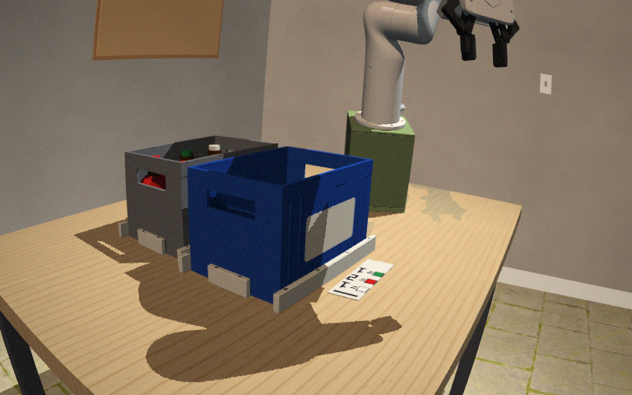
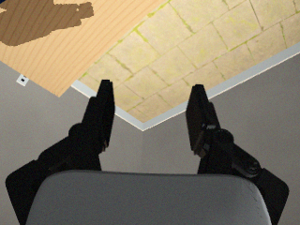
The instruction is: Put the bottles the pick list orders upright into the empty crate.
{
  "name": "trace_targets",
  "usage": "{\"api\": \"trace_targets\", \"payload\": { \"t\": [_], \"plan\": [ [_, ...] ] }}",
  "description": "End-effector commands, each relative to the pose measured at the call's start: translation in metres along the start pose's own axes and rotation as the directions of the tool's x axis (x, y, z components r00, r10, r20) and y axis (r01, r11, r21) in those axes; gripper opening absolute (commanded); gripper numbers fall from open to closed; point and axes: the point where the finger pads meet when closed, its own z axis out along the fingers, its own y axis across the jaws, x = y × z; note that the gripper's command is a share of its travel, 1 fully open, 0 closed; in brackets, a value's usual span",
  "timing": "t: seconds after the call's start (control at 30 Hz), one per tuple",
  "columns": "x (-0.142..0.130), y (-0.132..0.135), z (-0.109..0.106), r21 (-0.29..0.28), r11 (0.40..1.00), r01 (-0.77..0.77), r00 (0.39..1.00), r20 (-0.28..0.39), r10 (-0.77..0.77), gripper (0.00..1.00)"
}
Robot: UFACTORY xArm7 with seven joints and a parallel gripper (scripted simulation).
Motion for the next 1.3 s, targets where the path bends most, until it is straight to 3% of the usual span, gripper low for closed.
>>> {"api": "trace_targets", "payload": {
  "t": [0.0, 0.1, 0.23, 0.93, 1.27],
  "plan": [
    [0.007, 0.017, 0.001, 0.0, 1.0, -0.001, 1.0, -0.009, 0.001, 0.65],
    [0.015, 0.03, 0.003, 0.009, 1.0, -0.026, 0.996, -0.083, 0.026, 0.65],
    [0.024, 0.045, 0.005, 0.008, 1.0, -0.026, 0.996, -0.083, 0.026, 0.65],
    [0.024, 0.044, 0.005, 0.008, 1.0, -0.026, 0.996, -0.083, 0.027, 0.65],
    [0.017, 0.018, 0.047, 0.035, 0.936, -0.35, 0.933, -0.076, 0.352, 0.65]
  ]
}}
